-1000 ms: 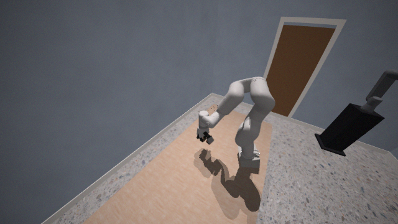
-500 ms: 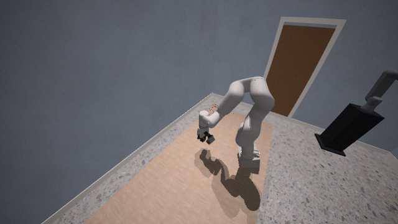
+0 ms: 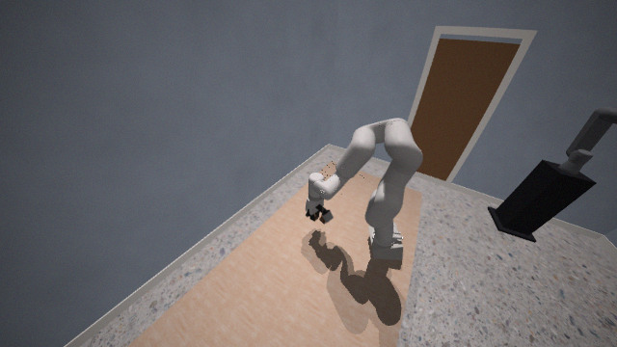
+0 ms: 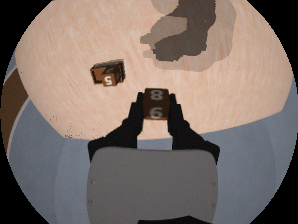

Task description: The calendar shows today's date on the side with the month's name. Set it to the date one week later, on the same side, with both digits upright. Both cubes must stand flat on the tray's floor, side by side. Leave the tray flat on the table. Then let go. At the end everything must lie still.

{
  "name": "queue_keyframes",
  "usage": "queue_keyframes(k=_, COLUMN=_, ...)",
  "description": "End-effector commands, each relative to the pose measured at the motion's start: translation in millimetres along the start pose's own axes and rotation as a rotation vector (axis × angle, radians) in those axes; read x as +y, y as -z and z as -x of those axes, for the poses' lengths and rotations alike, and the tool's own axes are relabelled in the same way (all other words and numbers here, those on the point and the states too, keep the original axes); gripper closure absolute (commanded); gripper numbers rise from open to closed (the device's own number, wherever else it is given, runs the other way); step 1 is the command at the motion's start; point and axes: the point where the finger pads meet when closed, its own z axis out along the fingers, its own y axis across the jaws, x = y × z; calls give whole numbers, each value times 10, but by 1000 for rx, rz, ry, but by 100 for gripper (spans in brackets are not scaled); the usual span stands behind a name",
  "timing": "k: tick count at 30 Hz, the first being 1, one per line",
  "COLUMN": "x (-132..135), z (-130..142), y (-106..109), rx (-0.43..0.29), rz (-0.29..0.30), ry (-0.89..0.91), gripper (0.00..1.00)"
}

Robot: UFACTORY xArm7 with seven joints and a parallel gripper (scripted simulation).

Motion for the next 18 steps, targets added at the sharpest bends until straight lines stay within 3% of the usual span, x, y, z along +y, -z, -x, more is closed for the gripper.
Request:
queue_keyframes(k=1, x=3, z=12, y=-168, rx=-2, rz=1, ry=0, gripper=73)
queue_keyframes(k=10, x=-2, z=14, y=-602, rx=-2, rz=1, ry=0, gripper=73)
queue_keyframes(k=18, x=-5, z=16, y=-808, rx=-2, rz=1, ry=0, gripper=73)
